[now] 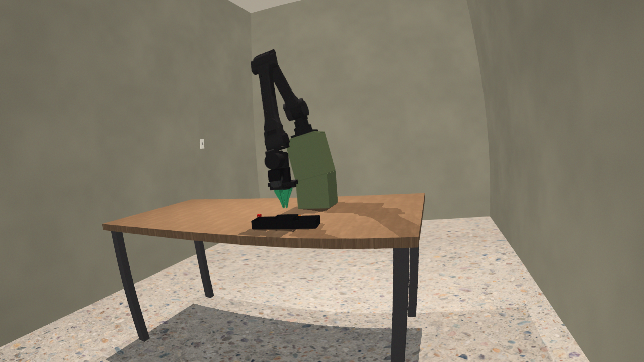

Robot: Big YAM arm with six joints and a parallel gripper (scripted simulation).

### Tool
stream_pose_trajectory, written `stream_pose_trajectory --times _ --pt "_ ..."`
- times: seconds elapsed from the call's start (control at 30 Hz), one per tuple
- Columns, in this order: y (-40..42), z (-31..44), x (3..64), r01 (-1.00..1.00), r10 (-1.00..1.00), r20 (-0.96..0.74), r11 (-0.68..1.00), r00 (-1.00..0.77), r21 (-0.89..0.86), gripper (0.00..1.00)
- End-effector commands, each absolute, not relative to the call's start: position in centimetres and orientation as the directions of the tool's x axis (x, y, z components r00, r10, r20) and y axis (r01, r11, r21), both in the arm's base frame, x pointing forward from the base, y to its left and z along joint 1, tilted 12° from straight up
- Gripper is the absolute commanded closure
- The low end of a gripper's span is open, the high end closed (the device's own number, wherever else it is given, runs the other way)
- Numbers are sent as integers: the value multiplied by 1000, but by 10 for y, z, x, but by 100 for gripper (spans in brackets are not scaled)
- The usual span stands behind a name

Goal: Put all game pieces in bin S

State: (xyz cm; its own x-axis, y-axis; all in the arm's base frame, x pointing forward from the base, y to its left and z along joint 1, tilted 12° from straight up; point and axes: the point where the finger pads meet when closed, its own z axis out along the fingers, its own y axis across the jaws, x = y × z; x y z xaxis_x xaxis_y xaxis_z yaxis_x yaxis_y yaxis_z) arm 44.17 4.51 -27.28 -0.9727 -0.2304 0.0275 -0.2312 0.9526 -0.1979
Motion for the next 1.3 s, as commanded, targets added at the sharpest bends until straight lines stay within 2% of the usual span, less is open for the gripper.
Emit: stream_pose_trajectory --times 0.0,1.2,1.27 --pt "36 -266 452 -178 -183 -9 964 -983 -199 91" --pt "37 -279 437 -198 -198 22 960 -980 -198 91" --pt "34 -282 450 -192 -196 -1 961 -981 -199 91"
